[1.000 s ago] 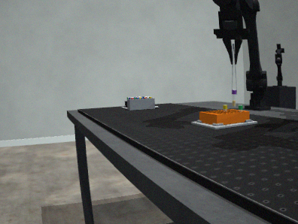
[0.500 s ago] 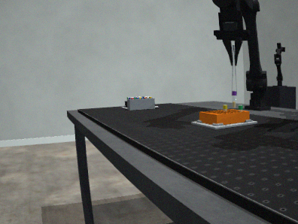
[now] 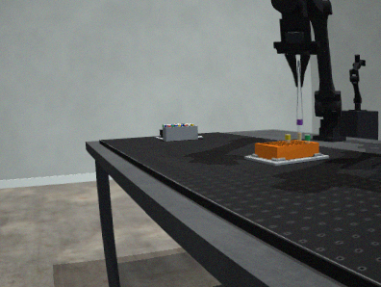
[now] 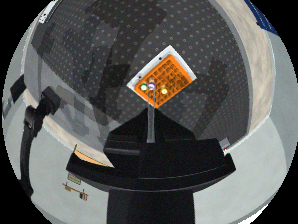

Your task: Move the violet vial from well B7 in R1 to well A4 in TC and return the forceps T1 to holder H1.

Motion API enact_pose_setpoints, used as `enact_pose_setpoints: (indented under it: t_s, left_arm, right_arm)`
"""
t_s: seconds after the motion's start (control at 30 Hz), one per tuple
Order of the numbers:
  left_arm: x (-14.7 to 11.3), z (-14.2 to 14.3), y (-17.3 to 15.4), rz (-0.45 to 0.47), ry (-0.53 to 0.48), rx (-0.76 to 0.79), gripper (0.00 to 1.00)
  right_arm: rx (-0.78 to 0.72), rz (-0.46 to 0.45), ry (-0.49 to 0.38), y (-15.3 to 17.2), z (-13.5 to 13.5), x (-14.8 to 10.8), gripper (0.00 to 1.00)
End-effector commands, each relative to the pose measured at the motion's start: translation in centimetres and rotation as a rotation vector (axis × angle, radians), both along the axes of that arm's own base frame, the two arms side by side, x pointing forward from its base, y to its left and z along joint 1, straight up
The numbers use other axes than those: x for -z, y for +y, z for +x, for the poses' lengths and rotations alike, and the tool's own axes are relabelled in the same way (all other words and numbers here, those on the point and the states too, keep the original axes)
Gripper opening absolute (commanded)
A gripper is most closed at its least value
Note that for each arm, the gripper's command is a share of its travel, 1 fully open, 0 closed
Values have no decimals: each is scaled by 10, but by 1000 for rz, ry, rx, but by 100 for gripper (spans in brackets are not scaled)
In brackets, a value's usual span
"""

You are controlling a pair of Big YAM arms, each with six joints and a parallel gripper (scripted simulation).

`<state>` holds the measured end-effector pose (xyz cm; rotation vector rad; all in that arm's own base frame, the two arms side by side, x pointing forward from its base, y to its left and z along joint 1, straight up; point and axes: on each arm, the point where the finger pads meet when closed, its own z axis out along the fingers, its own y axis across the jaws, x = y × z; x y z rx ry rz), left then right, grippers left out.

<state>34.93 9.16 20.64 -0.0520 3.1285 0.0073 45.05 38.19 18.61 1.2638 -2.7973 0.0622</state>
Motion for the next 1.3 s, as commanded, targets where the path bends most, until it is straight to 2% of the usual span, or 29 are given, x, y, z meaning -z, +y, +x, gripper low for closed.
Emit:
enact_pose_setpoints:
  t_s: [0.0,0.33,0.5,0.53,0.8,0.9,1.07,1.1,1.27]
  left_arm:
    - [8,-1,-4,-10,26,20,100]
    - [8,-1,-4,-10,26,20,100]
    - [8,-1,-4,-10,26,20,100]
    - [8,-1,-4,-10,26,20,100]
    - [8,-1,-4,-10,26,20,100]
    - [8,-1,-4,-10,26,20,100]
    - [8,-1,-4,-10,26,20,100]
    - [8,-1,-4,-10,26,20,100]
    - [8,-1,-4,-10,26,20,100]
  right_arm:
    - [5,73,-89,12,17,-39,9]
    - [6,17,-24,-2,1,-16,9]
    - [6,21,-29,-1,2,-14,9]
    - [6,56,-70,8,12,-28,9]
    - [6,22,-30,-1,2,-11,9]
    - [6,39,-49,4,7,-16,9]
    - [6,24,-33,0,3,-10,9]
    - [6,57,-71,8,12,-25,9]
    - [6,31,-40,2,4,-14,9]
